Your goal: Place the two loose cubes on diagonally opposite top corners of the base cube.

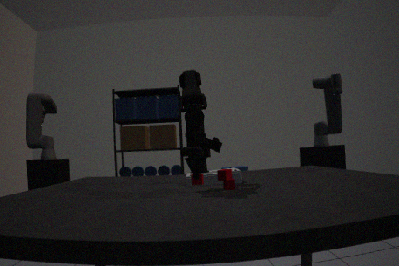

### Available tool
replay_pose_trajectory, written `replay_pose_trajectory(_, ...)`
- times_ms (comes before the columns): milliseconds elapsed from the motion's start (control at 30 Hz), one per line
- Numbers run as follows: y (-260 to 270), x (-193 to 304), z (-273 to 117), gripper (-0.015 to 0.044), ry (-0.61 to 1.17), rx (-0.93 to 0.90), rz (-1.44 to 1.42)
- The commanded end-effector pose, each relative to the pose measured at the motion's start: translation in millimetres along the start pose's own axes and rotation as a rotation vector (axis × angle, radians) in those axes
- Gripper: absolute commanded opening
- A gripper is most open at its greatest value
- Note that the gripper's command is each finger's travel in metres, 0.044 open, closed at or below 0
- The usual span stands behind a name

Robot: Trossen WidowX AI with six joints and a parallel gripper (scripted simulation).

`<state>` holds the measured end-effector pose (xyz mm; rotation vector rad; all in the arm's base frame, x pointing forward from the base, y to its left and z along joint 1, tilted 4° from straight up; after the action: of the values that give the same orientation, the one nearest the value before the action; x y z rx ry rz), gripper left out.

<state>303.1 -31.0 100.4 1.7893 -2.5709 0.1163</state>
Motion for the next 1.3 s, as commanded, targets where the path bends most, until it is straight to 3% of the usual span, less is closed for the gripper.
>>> replay_pose_trajectory(0,-1.0,0.1,-8.3,0.0105,0.002,0.002,0.004)
replay_pose_trajectory(1267,3.3,1.9,-68.6,0.0105,0.005,-0.021,-0.014)
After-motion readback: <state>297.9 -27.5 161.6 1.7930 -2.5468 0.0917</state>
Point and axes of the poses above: the point midway between the two fingers, 35 mm back from their tips, its own z axis out along the fingers, its own y axis across the jaws, x = y × z, the point moved 6 cm from there along -z, back along the fingers, and after that the axes turned 7 degrees about z, right-handed, at the moved point
